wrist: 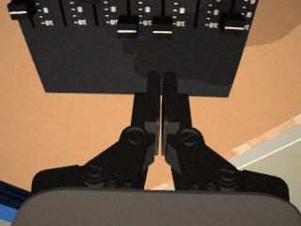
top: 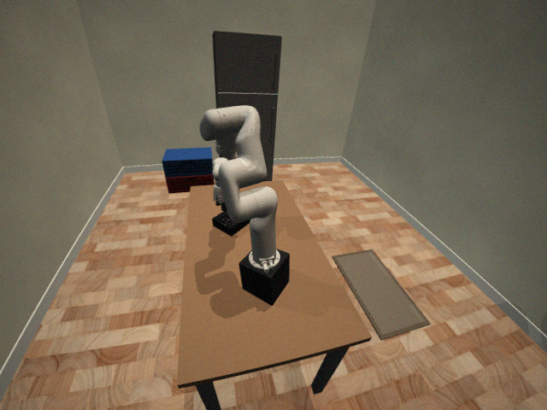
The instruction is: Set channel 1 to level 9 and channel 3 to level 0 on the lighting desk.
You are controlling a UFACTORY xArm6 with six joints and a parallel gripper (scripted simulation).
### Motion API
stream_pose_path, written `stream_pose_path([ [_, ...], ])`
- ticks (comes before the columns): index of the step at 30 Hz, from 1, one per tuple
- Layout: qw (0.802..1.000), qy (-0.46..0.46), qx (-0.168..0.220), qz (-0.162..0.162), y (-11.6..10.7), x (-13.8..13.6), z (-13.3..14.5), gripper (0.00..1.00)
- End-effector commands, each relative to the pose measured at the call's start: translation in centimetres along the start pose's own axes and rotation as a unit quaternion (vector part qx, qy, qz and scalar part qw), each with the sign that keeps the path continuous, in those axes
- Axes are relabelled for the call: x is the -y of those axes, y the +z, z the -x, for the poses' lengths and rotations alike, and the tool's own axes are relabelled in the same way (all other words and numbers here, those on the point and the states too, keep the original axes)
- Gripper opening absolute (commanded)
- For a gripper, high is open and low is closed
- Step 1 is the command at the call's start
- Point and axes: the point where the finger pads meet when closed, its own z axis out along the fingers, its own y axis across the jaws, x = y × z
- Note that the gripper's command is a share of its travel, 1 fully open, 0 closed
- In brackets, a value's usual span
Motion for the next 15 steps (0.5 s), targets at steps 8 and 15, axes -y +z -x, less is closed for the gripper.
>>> stream_pose_path([
  [8, 1.000, 0.000, 0.002, -0.001, 0.15, 0.06, 0.15, 0.00],
  [15, 1.000, 0.000, 0.001, -0.001, 0.42, 0.05, 0.16, 0.00],
])
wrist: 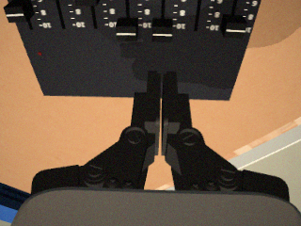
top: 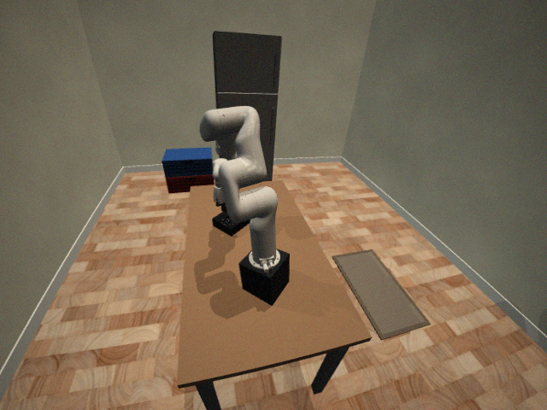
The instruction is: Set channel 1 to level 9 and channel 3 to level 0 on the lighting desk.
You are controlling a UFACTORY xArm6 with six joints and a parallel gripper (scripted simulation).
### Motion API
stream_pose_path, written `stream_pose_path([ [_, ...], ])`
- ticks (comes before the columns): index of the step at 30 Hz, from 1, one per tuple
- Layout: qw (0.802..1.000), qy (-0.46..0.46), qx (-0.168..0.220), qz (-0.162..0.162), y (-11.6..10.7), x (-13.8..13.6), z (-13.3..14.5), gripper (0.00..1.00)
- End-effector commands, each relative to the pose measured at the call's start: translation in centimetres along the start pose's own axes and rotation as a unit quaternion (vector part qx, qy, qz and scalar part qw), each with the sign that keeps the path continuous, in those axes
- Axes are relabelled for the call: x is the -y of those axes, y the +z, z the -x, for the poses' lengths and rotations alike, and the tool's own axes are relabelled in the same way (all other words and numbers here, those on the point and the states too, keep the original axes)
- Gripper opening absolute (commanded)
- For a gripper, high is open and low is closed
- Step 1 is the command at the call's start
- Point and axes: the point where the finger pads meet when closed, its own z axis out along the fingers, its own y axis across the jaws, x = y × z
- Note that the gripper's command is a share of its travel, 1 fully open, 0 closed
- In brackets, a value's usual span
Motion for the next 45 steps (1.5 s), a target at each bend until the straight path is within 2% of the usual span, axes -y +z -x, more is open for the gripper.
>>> stream_pose_path([
  [1, 1.000, 0.000, 0.002, -0.001, 0.1, 0.1, 0.1, 0.00],
  [26, 1.000, 0.000, 0.002, -0.001, 1.6, 0.0, 0.2, 0.00],
  [45, 1.000, 0.000, 0.002, -0.001, 1.8, 0.0, 0.2, 0.00],
])
